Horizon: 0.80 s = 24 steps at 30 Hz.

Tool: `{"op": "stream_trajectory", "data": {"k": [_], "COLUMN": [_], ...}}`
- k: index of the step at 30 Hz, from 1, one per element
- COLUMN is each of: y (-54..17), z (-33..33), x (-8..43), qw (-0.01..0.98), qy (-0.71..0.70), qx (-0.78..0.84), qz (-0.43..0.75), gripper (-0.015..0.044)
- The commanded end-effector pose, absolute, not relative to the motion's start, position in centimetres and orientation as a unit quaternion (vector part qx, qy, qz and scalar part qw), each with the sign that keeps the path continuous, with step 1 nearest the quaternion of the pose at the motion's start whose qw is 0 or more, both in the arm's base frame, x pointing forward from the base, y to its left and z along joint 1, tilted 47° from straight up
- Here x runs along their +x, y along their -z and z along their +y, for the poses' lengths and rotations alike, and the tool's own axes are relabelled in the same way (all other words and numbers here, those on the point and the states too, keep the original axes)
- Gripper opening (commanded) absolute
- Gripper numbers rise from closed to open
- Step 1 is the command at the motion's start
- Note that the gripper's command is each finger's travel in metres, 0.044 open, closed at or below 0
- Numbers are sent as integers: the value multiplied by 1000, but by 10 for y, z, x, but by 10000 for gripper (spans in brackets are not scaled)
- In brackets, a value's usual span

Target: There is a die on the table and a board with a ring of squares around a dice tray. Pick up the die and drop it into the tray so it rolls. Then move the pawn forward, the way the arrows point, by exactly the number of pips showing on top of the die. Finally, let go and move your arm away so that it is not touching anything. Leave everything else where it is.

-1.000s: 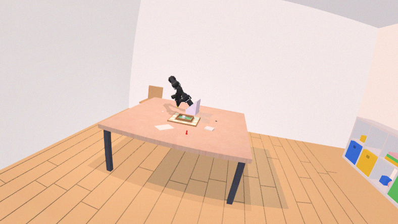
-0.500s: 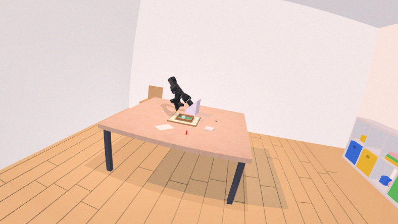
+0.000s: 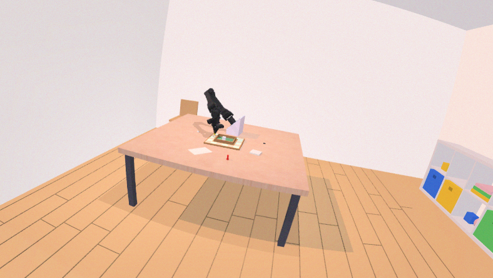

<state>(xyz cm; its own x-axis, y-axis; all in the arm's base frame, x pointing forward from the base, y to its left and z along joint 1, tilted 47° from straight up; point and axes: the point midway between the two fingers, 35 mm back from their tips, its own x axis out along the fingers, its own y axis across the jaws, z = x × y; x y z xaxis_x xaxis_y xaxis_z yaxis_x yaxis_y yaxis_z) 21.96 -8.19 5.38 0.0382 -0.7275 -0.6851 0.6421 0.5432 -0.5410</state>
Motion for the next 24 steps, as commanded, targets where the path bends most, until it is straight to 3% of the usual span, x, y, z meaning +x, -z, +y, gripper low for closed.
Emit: {"op": "stream_trajectory", "data": {"k": [1,5,15,21,24], "y": [-49,-45,-50,-82,-82], "z": [-87,-91,-86,-51,-51], "x": [218,218,220,218,218], "qw": [717,717,719,717,717], "qy": [477,477,476,476,476], "qx": [-48,-48,-42,-47,-47], "qz": [506,506,504,507,507], "gripper": [0,0,263,420,440]}}
